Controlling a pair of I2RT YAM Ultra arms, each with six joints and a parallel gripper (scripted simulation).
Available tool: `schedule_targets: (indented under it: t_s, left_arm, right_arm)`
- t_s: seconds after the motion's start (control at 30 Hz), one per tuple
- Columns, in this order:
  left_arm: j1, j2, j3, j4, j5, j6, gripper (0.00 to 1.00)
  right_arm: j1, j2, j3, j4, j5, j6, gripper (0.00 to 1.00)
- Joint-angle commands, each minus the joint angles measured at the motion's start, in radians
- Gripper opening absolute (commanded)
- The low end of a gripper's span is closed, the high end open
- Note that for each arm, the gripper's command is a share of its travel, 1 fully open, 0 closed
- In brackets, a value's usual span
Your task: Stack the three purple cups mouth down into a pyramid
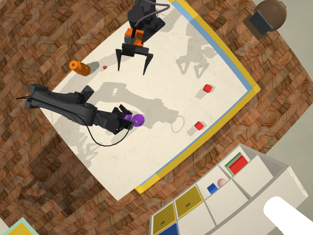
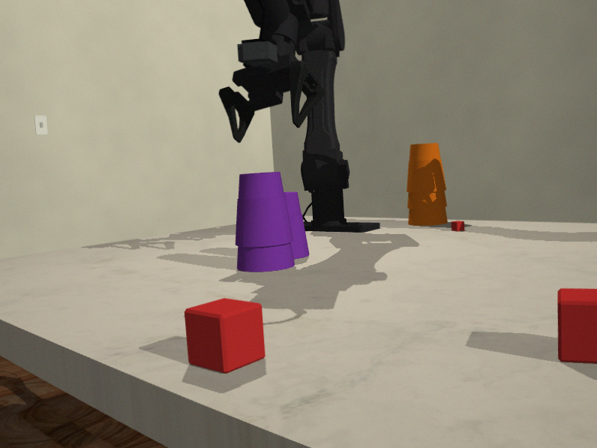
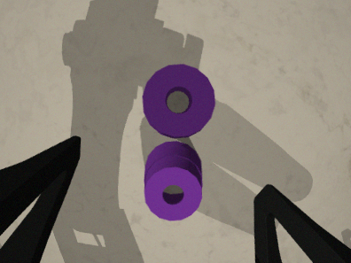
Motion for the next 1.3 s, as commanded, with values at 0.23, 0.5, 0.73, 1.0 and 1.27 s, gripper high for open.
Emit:
schedule_targets:
  t_s: [0.23,0.5,0.73,1.0,1.27]
  left_arm:
    - [-0.007,-0.018,0.003,-0.016,-0.008,0.008,1.0]
    - [-0.007,-0.018,0.003,-0.016,-0.008,0.008,1.0]
    - [-0.007,-0.018,0.003,-0.016,-0.008,0.008,1.0]
    - [-0.007,-0.018,0.003,-0.016,-0.008,0.008,1.0]
    - [-0.007,-0.018,0.003,-0.016,-0.008,0.008,1.0]
  right_arm:
    - [0.021,0.018,0.05,0.027,0.032,0.063,1.0]
    - [0.015,0.019,0.04,0.024,0.032,0.053,0.89]
    - [0.003,0.068,0.073,-0.038,-0.004,-0.118,0.81]
    - [-0.027,0.244,0.196,-0.133,-0.059,-0.41,0.81]
    - [-0.033,0.281,0.244,-0.151,-0.054,-0.424,0.81]
